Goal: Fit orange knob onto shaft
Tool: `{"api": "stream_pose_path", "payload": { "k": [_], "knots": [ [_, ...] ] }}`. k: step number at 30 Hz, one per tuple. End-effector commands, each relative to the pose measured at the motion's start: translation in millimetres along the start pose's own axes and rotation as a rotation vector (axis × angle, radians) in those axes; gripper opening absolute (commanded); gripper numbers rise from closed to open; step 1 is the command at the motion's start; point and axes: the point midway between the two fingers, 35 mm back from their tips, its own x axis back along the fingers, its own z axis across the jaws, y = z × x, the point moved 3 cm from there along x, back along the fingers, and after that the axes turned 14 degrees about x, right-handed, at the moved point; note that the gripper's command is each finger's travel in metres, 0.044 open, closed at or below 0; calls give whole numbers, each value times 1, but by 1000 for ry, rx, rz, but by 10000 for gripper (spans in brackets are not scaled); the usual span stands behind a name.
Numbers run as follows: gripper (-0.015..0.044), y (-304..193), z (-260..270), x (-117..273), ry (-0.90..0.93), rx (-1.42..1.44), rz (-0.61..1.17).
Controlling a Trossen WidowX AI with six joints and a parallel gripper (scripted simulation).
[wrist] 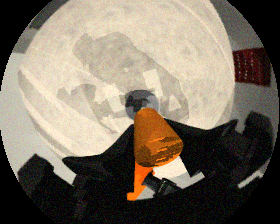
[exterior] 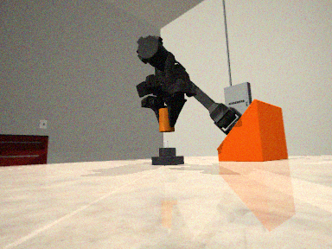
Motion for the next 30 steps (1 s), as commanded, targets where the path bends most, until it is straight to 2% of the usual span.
{"api": "stream_pose_path", "payload": {
  "k": [1, 30],
  "knots": [
    [0, 0, -2, 0, -4, 110, -3],
    [0, 1, -2, 0, -5, 780, -1]
  ]
}}
